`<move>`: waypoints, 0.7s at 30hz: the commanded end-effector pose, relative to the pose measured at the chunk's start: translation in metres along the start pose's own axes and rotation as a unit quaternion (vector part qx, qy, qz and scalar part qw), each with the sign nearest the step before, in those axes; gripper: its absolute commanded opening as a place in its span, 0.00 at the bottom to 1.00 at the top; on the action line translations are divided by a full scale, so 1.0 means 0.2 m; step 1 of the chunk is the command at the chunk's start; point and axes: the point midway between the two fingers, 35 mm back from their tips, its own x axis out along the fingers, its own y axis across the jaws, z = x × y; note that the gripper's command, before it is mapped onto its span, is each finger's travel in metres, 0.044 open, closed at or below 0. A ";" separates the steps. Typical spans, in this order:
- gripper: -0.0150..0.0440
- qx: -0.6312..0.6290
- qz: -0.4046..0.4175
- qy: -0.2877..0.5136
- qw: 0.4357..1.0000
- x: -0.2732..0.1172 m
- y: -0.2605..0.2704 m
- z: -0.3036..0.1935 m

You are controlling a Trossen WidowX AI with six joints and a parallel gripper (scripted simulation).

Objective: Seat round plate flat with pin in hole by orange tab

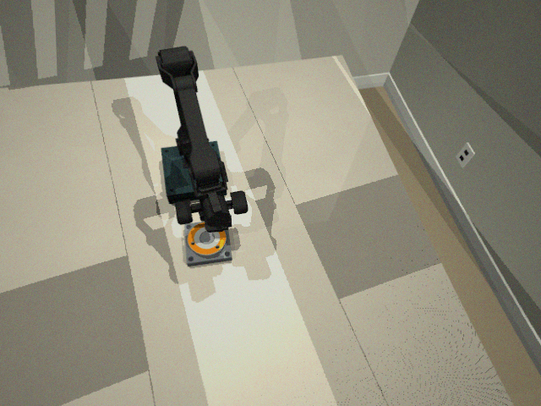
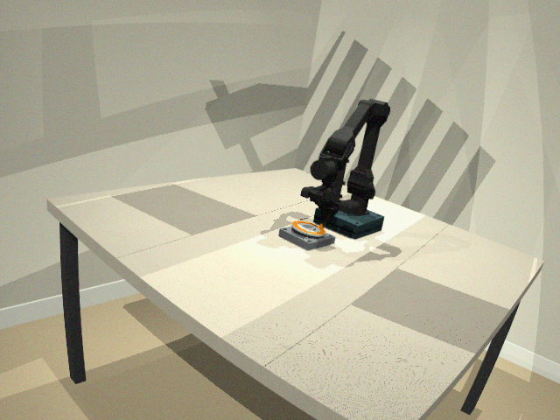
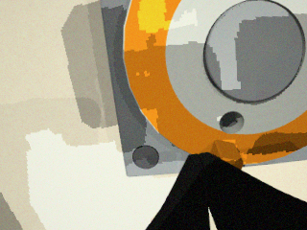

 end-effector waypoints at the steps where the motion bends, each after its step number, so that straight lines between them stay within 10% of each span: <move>1: 0.25 0.002 -0.006 0.010 1.000 0.01 -0.02 -0.03; 21: 0.25 0.001 -0.006 0.010 1.000 0.01 -0.07 -0.04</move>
